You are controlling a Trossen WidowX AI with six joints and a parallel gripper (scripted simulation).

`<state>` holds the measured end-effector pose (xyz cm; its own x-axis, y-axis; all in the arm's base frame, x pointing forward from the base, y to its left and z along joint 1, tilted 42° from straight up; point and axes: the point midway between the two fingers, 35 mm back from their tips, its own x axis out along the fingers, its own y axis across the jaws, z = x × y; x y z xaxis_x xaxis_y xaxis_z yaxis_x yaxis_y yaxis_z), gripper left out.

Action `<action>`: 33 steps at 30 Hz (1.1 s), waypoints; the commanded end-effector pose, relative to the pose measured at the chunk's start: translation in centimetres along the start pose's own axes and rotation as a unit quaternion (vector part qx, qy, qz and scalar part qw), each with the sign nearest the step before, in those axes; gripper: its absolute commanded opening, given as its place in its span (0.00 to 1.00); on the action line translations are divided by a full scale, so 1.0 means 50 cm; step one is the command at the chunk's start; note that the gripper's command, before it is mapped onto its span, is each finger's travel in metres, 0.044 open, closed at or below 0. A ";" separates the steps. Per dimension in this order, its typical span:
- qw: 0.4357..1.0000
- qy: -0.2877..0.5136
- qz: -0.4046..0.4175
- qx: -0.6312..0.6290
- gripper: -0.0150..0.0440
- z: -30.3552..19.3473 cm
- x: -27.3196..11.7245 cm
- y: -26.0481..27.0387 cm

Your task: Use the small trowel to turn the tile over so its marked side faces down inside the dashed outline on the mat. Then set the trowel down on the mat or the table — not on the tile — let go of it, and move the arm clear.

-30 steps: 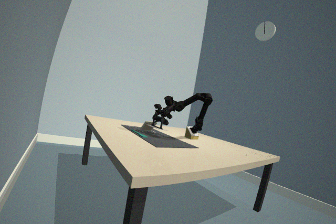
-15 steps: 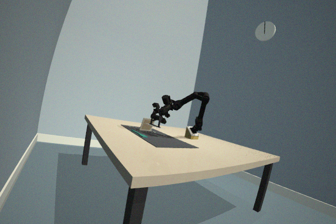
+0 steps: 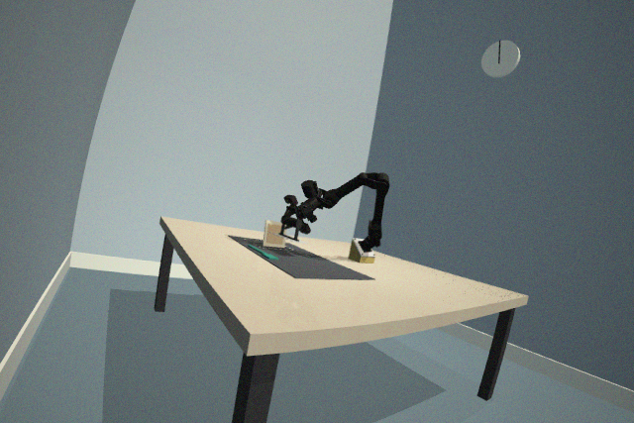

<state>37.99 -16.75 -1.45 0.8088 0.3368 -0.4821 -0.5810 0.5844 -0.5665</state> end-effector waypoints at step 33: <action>1.000 -0.002 -0.007 -0.006 0.25 0.118 -0.042 -0.055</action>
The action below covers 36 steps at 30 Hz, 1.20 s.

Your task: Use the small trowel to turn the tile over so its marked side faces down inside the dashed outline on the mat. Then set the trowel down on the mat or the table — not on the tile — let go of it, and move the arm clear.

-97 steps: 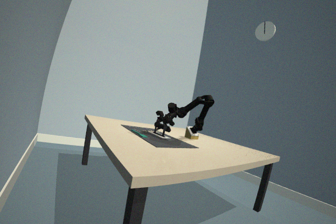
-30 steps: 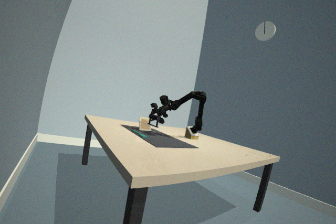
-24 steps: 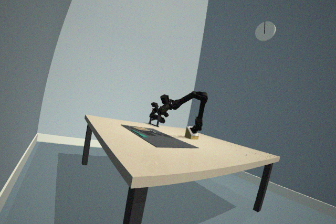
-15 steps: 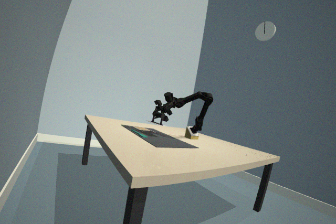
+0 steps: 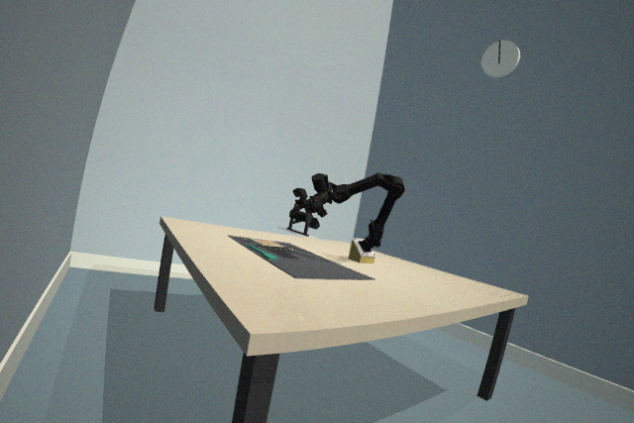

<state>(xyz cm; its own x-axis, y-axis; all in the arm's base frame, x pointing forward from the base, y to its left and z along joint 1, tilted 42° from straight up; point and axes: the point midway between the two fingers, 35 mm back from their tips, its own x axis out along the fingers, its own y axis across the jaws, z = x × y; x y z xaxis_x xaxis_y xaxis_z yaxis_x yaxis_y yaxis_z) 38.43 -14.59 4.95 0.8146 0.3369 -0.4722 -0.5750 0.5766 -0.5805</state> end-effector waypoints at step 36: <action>0.999 0.028 0.019 0.020 0.25 0.055 0.020 0.012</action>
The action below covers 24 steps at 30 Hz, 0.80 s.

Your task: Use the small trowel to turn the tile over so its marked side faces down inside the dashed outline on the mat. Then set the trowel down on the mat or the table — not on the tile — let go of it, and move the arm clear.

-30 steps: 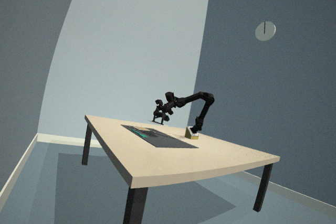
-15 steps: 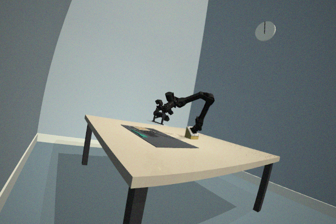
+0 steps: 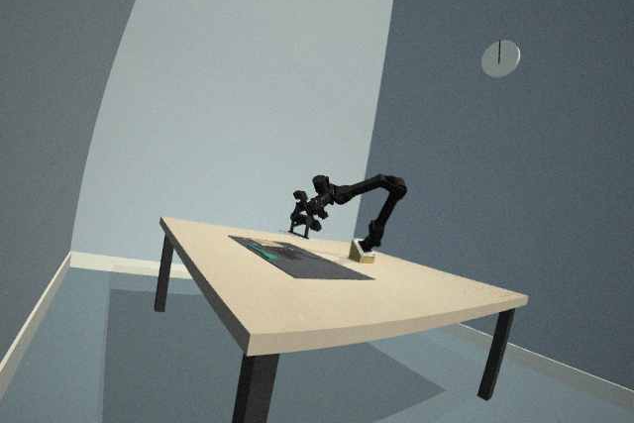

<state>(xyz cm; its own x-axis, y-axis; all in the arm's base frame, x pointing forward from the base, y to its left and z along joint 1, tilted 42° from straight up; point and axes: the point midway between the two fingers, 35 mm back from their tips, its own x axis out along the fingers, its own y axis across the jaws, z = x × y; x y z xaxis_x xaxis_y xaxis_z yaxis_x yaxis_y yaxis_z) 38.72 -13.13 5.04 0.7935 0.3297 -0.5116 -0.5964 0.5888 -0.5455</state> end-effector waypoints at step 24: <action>0.985 0.132 0.025 0.104 0.25 0.244 0.013 0.098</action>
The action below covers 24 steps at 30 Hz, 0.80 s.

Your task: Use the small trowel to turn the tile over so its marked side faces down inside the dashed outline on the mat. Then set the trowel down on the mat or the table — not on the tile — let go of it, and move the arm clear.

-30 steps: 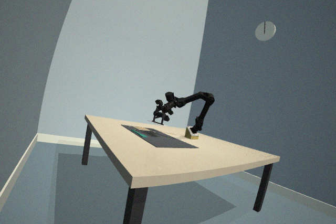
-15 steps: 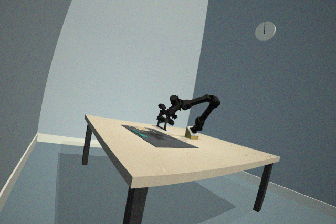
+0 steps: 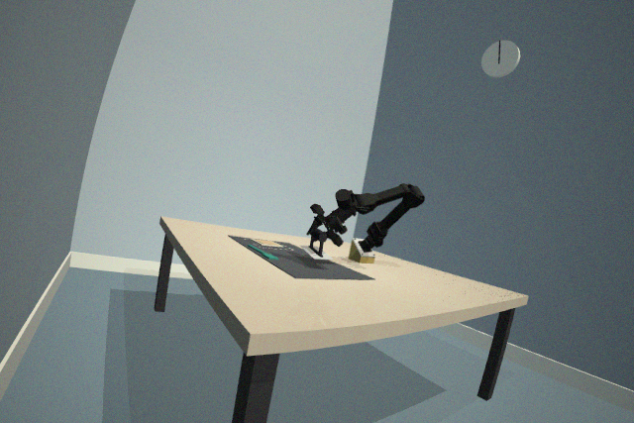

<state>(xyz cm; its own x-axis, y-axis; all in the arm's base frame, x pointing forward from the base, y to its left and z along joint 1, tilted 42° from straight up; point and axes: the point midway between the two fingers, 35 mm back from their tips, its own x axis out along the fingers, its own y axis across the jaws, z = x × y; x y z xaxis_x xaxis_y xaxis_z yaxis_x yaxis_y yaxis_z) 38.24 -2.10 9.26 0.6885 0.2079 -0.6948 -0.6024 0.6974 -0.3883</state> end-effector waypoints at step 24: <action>0.994 0.058 -0.051 0.082 0.25 0.114 -0.079 0.099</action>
<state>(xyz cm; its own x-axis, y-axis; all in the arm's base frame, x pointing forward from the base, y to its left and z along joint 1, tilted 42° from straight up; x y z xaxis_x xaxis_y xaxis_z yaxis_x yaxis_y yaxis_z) 34.75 4.45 13.33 0.6790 0.0667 -0.7311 -0.4649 0.8097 -0.3580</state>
